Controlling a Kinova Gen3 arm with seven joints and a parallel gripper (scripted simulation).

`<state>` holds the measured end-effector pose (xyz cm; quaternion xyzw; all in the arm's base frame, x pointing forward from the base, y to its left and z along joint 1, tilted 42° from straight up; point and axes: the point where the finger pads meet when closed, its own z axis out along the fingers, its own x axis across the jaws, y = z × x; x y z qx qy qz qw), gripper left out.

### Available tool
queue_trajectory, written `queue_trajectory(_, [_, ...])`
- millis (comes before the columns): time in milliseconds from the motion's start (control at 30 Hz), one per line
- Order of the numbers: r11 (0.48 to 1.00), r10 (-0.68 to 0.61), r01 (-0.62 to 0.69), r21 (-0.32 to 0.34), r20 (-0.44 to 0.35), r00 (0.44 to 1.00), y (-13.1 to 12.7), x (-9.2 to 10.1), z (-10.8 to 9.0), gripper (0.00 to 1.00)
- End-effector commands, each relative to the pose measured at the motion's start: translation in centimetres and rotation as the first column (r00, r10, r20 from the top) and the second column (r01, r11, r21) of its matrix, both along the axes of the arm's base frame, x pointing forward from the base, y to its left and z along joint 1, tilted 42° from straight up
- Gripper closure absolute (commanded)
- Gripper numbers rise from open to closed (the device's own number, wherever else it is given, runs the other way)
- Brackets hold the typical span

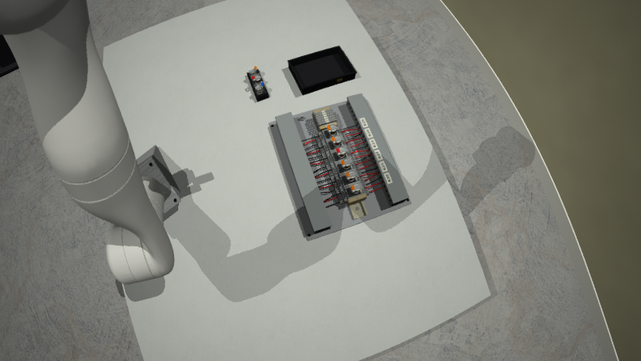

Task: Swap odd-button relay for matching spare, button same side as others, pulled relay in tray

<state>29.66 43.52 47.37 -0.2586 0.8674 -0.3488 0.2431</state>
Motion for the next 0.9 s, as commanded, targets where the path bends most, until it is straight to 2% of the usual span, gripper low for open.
queue_trajectory(0, [0.996, -0.087, 0.086, -0.01, -0.046, 0.995, 0.0, 0.08, 0.26, 0.0])
queue_trajectory(267, [0.985, -0.17, 0.172, 0.017, -0.062, 0.983, -0.01, 0.12, 0.34, 0.0])
queue_trajectory(300, [0.996, -0.058, 0.057, 0.074, 0.018, 0.998, 0.02, 0.02, 0.15, 0.0])
queue_trajectory(767, [0.962, -0.255, 0.259, 0.09, -0.058, 0.965, -0.03, 0.13, 0.37, 0.0])
queue_trajectory(833, [0.962, -0.255, 0.259, 0.09, -0.058, 0.965, -0.03, 0.13, 0.37, 0.0])
queue_trajectory(867, [0.979, -0.123, 0.116, 0.169, 0.032, 0.992, 0.0, 0.04, 0.18, 0.0])
